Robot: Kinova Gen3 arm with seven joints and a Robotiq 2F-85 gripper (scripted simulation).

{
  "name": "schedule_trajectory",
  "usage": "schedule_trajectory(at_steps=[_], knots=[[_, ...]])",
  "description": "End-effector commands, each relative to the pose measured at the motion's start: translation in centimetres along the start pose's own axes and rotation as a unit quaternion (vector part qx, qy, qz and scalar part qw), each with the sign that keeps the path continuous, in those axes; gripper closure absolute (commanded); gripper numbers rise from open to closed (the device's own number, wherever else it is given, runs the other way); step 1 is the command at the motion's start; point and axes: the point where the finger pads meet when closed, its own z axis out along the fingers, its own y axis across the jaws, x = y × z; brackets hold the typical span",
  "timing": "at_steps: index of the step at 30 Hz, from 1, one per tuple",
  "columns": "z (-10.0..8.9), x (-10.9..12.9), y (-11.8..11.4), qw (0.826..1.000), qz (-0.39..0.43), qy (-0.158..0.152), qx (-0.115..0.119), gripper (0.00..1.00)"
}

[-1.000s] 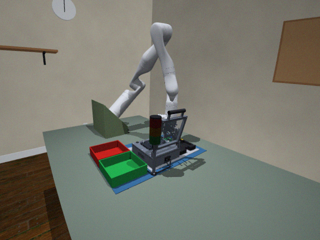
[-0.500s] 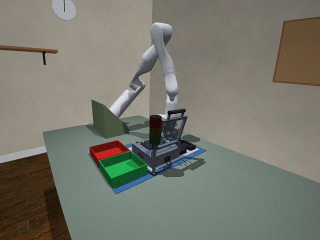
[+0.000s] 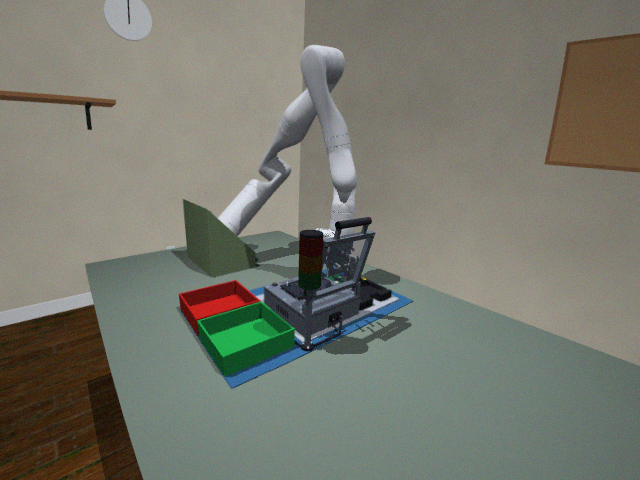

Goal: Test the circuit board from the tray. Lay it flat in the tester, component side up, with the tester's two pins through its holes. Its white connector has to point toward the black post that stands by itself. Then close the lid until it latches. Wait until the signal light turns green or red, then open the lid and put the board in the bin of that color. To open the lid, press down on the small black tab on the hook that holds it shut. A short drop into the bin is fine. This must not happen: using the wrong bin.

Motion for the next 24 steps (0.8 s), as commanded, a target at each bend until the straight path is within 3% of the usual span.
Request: schedule_trajectory(at_steps=[1,24], knots=[[0.0,0.0,0.0,1.000,0.000,0.000,0.000,0.23],[-2.6,0.0,0.0,1.000,0.000,0.000,0.000,0.23]])
